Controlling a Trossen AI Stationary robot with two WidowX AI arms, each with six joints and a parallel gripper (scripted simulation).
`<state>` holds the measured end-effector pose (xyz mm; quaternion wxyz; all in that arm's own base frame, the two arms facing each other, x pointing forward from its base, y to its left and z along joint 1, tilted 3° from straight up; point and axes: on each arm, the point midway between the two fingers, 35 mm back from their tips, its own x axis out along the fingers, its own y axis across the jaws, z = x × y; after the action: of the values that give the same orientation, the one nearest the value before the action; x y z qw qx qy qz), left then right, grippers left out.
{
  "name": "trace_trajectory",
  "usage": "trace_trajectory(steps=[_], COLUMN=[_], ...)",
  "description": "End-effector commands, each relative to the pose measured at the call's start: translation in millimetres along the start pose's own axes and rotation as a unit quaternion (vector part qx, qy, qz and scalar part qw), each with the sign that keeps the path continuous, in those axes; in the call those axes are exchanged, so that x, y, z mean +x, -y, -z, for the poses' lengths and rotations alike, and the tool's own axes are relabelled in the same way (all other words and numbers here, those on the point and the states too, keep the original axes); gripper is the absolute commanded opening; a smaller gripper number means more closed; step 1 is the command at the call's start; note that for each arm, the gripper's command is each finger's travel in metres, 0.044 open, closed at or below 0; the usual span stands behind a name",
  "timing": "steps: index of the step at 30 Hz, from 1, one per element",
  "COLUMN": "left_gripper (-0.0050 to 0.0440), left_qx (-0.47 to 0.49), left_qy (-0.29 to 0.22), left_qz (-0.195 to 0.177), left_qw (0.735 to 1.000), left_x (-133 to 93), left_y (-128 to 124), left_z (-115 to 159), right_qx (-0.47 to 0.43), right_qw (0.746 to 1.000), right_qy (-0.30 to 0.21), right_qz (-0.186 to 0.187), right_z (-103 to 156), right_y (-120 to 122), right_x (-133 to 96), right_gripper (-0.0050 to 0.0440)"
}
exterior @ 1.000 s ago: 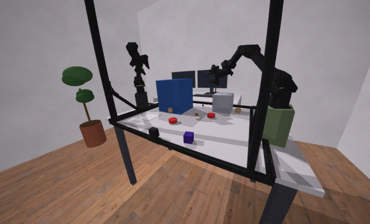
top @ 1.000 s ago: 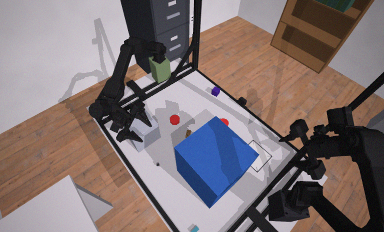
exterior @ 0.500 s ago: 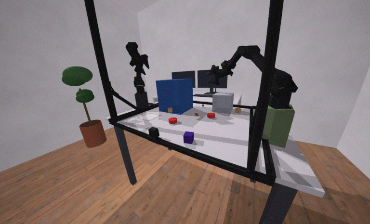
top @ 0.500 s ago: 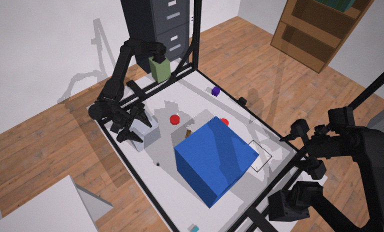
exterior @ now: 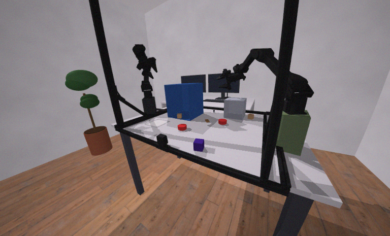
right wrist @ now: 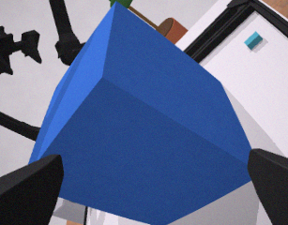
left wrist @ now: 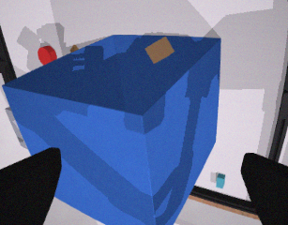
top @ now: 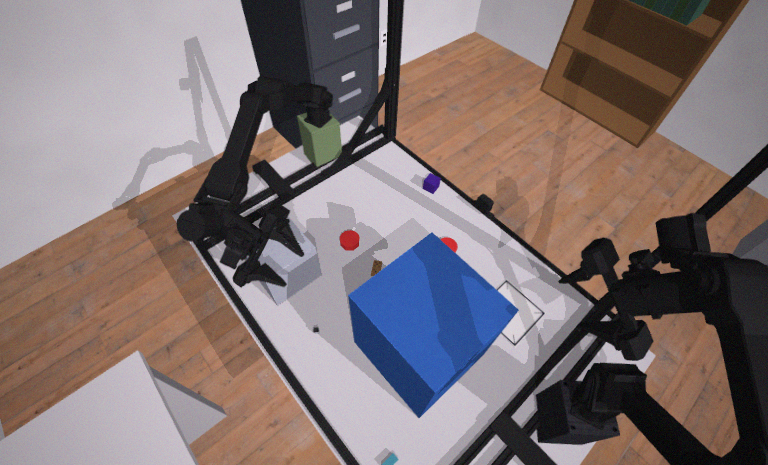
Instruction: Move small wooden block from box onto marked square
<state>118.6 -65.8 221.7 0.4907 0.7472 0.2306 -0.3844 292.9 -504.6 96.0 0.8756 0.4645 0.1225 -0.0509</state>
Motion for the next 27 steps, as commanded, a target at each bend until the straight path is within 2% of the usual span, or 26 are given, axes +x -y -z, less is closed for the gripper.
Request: trace_trajectory(steps=[1,19,23,27], left_gripper=[0.04,0.04,0.04,0.04], left_qx=[-0.001,-0.008,-0.126,-0.197], left_qy=[-0.001,-0.002,-0.037,-0.062], left_qz=[-0.001,0.0,0.02,0.028], left_qw=[1.0,1.0,0.991,0.978], left_x=[-0.6,-0.2,10.8,20.8], left_y=[-0.4,-1.5,-22.6,-35.2], left_z=[0.5,-0.2,-15.2,-25.5], right_qx=[-0.001,-0.002,-0.026,-0.043], right_qw=[1.0,1.0,0.999,0.997], right_qy=[-0.001,-0.003,-0.038,-0.059], right_qz=[-0.002,-0.001,0.018,0.03], right_z=[0.7,2.1,33.9,58.1], right_y=[0.7,-0.7,-29.4,-48.8], right_x=[0.1,2.7,50.9,77.7], right_gripper=[0.04,0.04,0.04,0.04])
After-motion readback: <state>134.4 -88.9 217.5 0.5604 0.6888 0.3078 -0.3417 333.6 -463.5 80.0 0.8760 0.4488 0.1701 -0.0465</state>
